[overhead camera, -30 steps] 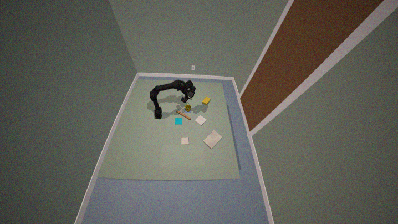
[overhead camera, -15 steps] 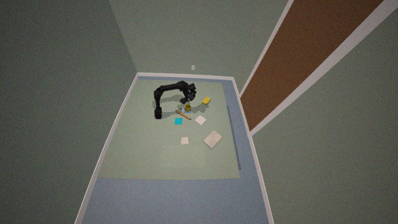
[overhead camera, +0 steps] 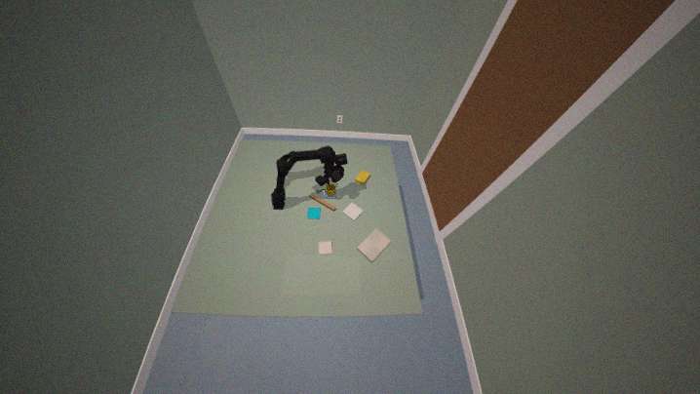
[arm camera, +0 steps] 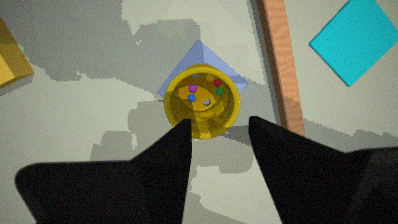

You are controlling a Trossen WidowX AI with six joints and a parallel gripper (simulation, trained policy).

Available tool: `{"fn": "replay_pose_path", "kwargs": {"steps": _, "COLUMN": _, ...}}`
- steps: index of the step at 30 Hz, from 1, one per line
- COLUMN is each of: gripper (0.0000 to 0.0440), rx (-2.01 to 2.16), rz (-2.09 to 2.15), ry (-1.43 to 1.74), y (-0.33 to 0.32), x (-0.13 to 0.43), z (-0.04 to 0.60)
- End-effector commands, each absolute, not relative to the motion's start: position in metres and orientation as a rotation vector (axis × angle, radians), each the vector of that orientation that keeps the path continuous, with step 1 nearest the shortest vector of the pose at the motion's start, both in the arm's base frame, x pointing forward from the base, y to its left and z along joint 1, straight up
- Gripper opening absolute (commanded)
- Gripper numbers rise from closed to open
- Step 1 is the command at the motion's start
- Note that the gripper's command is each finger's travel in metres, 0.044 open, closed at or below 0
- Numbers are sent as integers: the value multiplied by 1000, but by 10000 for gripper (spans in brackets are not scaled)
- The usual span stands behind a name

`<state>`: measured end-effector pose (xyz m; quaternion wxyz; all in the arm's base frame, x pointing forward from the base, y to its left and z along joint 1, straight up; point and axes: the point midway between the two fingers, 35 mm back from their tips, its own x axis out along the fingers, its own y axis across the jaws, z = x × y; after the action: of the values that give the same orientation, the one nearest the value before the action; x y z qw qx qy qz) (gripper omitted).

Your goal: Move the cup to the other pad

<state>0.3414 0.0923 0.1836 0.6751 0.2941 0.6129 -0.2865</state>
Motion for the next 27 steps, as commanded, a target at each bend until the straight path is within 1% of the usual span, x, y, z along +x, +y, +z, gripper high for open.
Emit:
{"fn": "replay_pose_path", "kwargs": {"steps": 1, "gripper": 168, "rx": 641, "rz": -687, "ry": 1404, "y": 91, "x": 337, "z": 173}}
{"fn": "replay_pose_path", "kwargs": {"steps": 14, "gripper": 190, "rx": 596, "rz": -785, "ry": 1457, "y": 89, "x": 330, "z": 131}}
{"fn": "replay_pose_path", "kwargs": {"steps": 27, "gripper": 196, "rx": 540, "rz": -800, "ry": 1498, "y": 88, "x": 325, "z": 87}}
